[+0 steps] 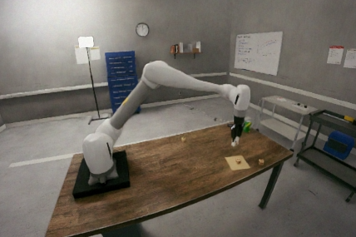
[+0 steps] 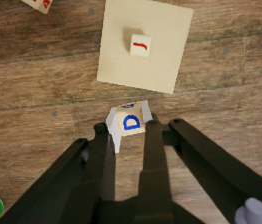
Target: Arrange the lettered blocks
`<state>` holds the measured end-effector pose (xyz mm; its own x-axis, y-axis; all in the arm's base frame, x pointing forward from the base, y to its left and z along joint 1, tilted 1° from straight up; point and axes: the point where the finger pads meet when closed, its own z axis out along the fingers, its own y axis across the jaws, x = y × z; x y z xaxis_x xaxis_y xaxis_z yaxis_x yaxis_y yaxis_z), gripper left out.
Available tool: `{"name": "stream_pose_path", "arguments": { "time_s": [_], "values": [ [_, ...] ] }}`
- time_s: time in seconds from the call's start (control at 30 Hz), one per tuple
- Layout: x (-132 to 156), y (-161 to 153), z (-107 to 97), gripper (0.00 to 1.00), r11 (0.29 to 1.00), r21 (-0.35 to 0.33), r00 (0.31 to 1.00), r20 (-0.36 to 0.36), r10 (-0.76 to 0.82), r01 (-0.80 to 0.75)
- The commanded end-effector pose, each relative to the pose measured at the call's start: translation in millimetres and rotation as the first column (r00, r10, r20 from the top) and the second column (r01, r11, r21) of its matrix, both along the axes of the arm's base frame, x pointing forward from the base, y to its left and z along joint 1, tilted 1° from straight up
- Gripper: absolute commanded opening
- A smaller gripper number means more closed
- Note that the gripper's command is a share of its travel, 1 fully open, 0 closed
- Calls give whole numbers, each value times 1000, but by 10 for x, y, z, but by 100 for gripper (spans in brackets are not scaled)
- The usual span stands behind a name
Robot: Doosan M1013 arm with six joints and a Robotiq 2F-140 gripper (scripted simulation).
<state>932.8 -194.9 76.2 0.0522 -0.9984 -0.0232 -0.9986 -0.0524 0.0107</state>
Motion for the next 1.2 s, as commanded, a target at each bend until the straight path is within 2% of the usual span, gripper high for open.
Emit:
{"name": "stream_pose_path", "arguments": {
  "time_s": [0.0, 0.2, 0.3, 0.83, 1.07, 1.17],
  "values": [
    [-46, -146, 15, 24, 990, -5, 990, -1, -139, 139],
    [-115, -332, 14, 24, 953, -7, 953, -4, -304, 304],
    [-130, -371, 14, 24, 941, -8, 941, -5, -338, 338],
    [-132, -374, 3, 24, 940, -8, 940, -5, -341, 341],
    [-133, -372, -83, 24, 940, -8, 940, -5, -341, 341],
    [-133, -370, -183, 24, 940, -8, 940, -5, -341, 341]
  ]
}}
